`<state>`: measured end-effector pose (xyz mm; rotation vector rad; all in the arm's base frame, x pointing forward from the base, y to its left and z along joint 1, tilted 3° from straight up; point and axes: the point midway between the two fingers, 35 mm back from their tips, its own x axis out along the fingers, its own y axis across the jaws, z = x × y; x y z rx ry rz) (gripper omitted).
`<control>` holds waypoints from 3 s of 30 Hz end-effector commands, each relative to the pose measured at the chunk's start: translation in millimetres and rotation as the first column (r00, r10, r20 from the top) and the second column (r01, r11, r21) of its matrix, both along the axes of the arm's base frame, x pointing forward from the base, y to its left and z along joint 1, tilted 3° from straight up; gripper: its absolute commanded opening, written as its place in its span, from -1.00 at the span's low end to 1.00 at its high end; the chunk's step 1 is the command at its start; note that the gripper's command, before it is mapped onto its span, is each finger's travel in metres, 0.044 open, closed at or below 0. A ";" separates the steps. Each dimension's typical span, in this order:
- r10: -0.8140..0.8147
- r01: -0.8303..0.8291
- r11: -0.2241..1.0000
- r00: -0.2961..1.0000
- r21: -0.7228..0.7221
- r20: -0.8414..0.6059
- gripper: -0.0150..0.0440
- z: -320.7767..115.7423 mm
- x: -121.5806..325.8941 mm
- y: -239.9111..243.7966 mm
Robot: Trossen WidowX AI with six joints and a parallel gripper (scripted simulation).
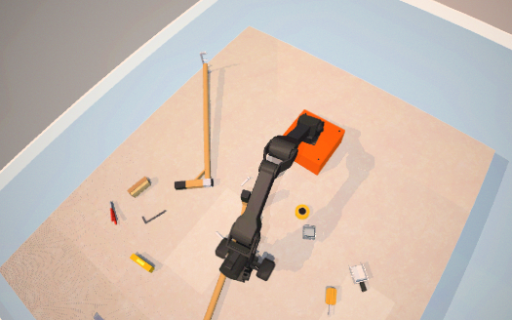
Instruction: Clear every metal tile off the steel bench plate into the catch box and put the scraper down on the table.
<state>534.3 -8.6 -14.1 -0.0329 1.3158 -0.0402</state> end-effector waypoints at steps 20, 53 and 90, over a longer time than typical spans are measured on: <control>-0.006 0.006 1.000 1.000 -0.004 -0.022 -0.49 -11.7 -0.1 -13.4; -0.006 0.006 1.000 1.000 -0.006 -0.022 -0.49 -9.4 6.9 -45.2; -0.006 0.006 1.000 1.000 -0.009 -0.021 -0.49 -7.1 11.4 -81.8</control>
